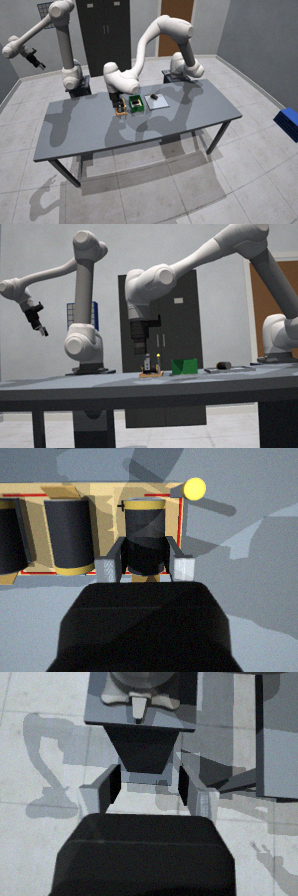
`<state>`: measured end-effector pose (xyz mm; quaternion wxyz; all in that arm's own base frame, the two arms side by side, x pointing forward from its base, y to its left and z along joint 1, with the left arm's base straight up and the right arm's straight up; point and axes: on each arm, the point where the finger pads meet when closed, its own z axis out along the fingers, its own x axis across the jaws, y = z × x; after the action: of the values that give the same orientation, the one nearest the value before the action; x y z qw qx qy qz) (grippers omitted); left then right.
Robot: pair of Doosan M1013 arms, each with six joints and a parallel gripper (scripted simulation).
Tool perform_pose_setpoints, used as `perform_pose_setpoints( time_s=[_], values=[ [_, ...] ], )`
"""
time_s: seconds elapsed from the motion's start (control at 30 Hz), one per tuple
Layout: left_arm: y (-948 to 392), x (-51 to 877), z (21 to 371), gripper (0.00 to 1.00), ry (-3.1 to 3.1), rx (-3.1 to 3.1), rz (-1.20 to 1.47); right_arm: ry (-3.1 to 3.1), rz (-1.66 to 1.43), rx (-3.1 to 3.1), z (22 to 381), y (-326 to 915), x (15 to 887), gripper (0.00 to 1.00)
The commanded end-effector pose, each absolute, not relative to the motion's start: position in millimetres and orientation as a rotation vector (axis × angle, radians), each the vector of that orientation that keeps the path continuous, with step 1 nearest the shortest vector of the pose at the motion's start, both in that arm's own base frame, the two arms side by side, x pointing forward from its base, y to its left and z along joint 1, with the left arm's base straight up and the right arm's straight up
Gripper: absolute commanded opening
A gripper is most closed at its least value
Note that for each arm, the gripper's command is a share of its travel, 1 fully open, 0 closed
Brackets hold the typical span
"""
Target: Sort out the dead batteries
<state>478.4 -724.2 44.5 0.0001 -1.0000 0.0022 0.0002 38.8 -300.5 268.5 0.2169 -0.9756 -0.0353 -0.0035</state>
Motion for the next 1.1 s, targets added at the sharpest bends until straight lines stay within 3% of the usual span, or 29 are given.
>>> perform_pose_setpoints(
  time_s=[0.0, 0.73, 1.07],
  values=[
    [-724.7, 478.8, 46.0, 0.90, 0.007, -3.143, -0.002, -0.098, -0.010, -2.704, 268.9, -300.8, 38.9, 1.00],
    [-724.7, 478.8, 47.0, 0.90, 0.007, -3.143, -0.002, -0.098, -0.010, -2.704, 268.9, -300.8, 38.9, 1.00],
    [-724.7, 478.8, 64.1, 0.90, 0.007, -3.143, -0.002, -0.098, -0.010, -2.704, 268.9, -300.8, 38.9, 1.00]
  ],
)
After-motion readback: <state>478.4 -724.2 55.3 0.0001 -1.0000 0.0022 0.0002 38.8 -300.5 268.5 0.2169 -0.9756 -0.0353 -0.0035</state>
